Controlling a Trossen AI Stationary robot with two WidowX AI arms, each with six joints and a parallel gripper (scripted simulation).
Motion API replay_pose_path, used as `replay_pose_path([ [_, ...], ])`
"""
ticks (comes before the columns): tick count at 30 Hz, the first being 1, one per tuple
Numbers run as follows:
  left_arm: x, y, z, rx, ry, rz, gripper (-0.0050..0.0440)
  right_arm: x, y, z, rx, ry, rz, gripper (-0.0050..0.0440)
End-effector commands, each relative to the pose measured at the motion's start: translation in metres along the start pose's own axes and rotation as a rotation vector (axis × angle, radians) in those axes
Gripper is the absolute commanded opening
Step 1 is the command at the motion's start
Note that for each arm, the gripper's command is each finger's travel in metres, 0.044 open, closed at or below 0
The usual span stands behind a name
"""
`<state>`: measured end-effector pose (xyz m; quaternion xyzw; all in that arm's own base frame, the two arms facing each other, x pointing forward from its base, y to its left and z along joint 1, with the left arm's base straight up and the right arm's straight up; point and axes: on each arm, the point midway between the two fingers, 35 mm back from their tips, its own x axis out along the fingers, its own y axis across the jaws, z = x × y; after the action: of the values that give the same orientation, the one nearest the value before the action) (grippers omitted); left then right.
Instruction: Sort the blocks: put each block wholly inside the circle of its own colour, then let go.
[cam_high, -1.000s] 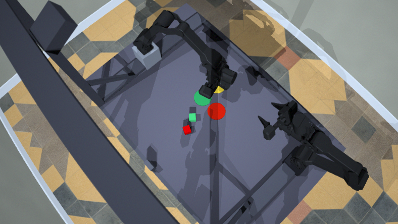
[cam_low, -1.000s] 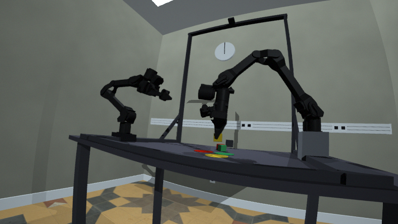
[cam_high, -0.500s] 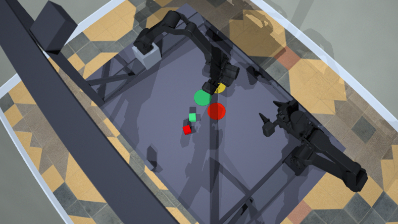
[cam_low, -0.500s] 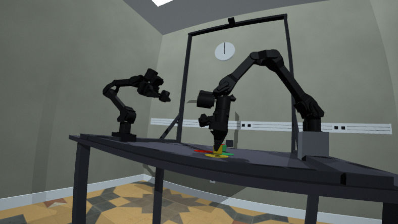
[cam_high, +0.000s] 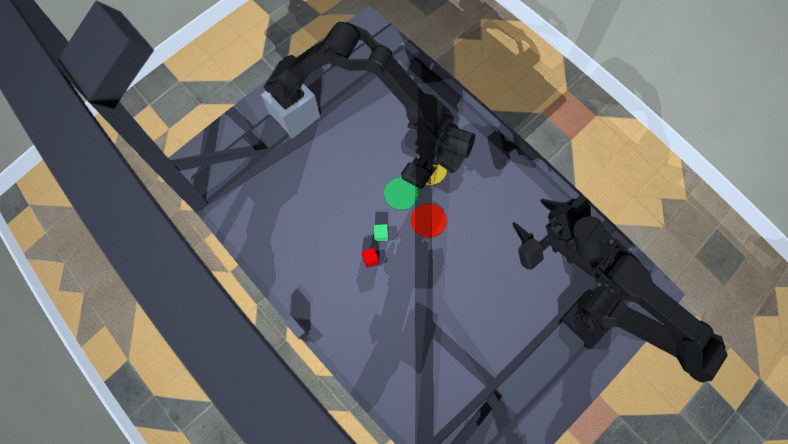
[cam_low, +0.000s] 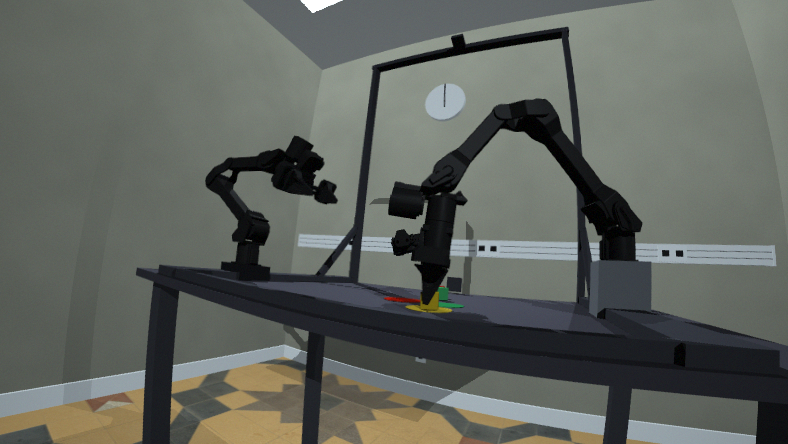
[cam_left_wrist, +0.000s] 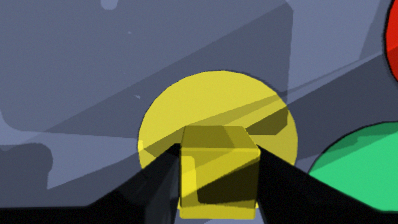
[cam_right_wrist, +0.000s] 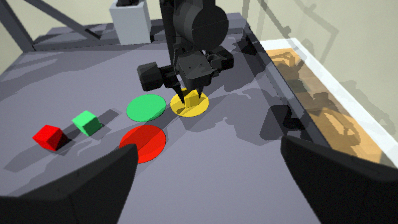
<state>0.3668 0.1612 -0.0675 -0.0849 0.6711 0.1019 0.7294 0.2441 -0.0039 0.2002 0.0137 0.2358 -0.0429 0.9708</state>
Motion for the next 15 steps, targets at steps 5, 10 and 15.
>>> replay_pose_path([
  [5, -0.020, 0.001, 0.011, 0.007, -0.047, 0.003, 0.0254, -0.003, 0.000, 0.008, 0.001, -0.023, 0.002, 0.0400],
  [10, -0.051, 0.001, 0.013, 0.007, -0.058, 0.005, 0.0266, -0.003, 0.000, 0.008, 0.001, -0.023, 0.002, 0.0400],
  [15, -0.079, 0.001, 0.012, 0.007, -0.058, 0.005, 0.0266, -0.003, 0.000, 0.008, 0.001, -0.023, 0.002, 0.0400],
])
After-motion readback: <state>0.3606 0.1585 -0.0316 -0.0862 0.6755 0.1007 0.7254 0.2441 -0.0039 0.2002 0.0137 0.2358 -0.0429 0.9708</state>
